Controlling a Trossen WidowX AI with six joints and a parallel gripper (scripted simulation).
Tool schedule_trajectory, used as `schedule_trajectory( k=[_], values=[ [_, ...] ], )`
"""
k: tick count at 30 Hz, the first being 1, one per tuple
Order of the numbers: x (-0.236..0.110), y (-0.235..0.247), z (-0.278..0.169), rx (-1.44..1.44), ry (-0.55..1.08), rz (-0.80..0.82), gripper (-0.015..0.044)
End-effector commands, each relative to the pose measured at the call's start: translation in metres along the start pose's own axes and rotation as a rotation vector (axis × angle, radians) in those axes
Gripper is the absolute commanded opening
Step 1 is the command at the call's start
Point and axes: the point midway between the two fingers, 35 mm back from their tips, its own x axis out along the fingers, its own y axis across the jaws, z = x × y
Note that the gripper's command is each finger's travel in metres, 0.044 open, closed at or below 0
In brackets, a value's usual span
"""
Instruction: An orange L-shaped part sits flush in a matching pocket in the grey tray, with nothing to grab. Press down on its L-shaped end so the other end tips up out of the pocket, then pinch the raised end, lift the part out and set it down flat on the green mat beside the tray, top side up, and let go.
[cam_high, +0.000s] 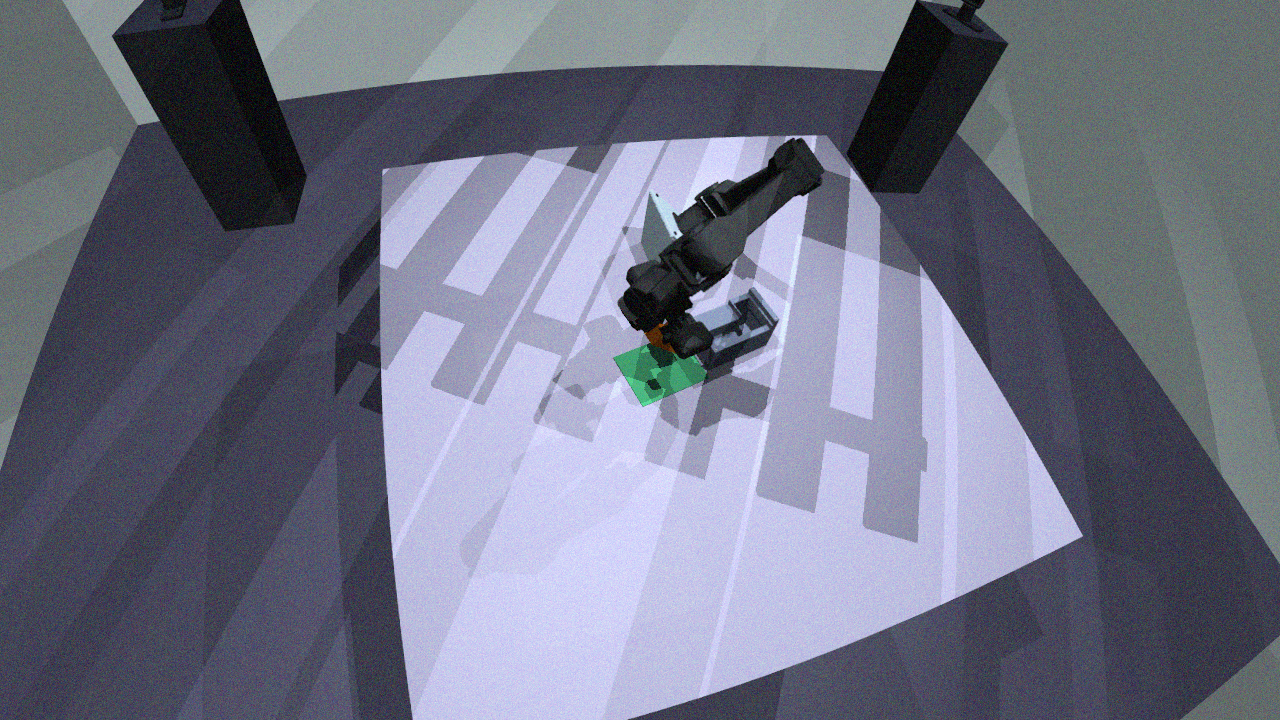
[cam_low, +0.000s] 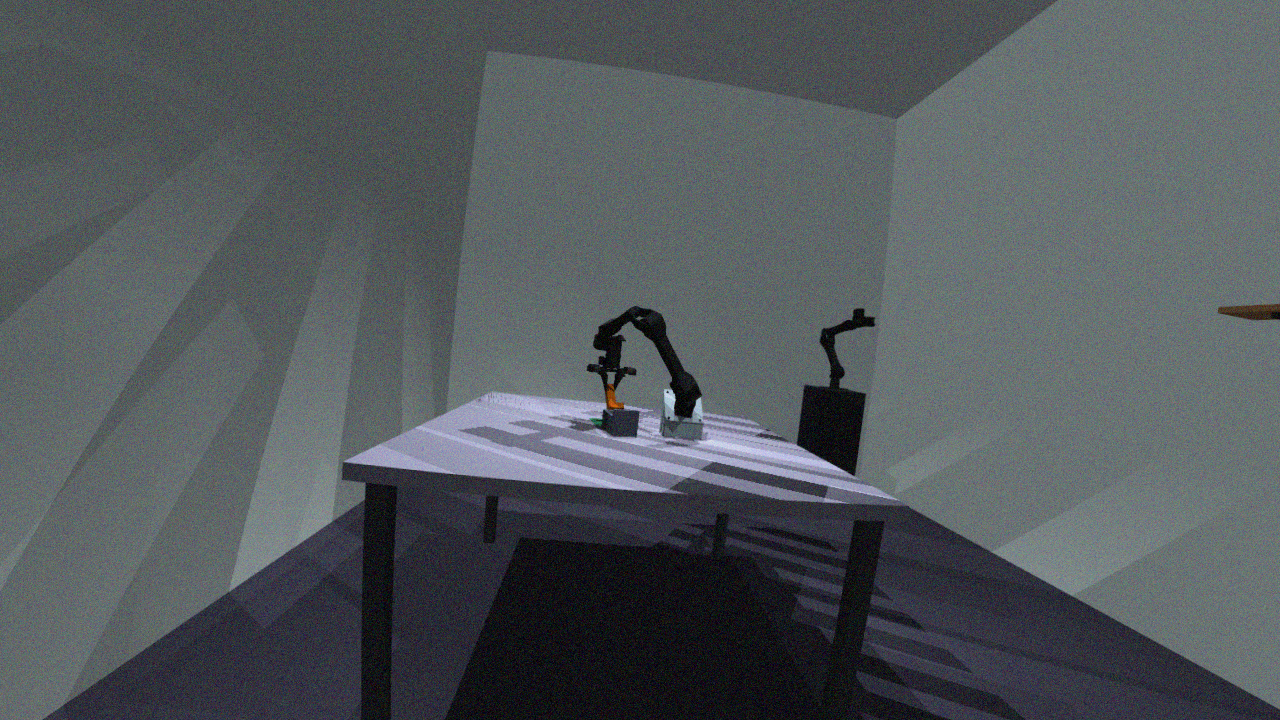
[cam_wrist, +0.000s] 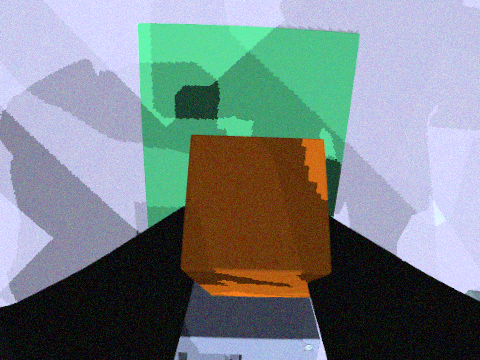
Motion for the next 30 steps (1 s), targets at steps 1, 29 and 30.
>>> schedule_trajectory(
  k=[1, 29, 30],
  values=[
    [0.007, 0.0, 0.0, 0.007, 0.004, 0.004, 0.0],
    [0.046, 0.0, -0.001, 0.007, 0.006, 0.005, 0.0],
    [0.046, 0.0, -0.001, 0.007, 0.006, 0.005, 0.0]
  ],
)
